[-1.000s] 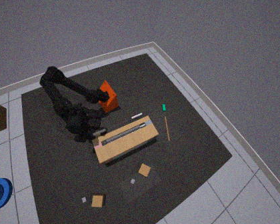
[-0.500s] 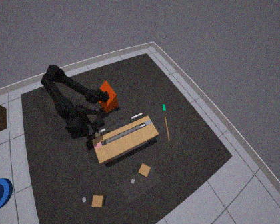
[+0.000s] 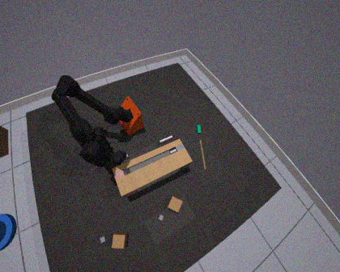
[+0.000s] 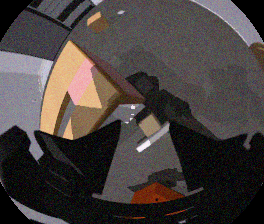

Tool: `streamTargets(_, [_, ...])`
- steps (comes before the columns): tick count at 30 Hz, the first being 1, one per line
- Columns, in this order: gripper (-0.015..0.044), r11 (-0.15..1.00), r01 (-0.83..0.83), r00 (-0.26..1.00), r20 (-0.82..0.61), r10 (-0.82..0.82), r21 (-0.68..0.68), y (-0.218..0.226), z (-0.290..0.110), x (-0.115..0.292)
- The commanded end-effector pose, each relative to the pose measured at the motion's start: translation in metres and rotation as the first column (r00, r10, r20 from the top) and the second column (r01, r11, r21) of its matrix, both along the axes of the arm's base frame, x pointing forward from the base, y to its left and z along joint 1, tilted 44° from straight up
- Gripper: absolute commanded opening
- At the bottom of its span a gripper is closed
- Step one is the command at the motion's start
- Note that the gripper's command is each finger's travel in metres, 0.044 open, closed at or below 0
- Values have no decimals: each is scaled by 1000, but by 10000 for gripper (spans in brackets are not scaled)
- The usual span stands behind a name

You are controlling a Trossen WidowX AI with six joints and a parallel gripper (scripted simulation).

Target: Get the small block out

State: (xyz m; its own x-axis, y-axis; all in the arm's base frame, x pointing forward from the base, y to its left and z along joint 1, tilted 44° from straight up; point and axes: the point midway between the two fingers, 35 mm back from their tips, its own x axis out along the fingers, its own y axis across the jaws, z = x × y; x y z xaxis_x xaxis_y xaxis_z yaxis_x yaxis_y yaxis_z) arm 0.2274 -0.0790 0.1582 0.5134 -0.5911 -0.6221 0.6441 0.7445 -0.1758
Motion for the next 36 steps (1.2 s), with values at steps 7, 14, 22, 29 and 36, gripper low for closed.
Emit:
streamTargets(7, [285, 546, 398, 481, 339, -808, 737, -16, -26, -4])
streamTargets(14, [285, 300, 281, 209, 247, -946, 912, -12, -27, 0])
streamTargets(22, [285, 23, 51, -77, 26, -997, 998, -9, -27, 4])
streamTargets(29, [285, -86, -72, -182, -98, -978, 994, -7, -28, 5])
streamTargets(36, [285, -86, -72, -182, -98, -978, 994, -7, -28, 5])
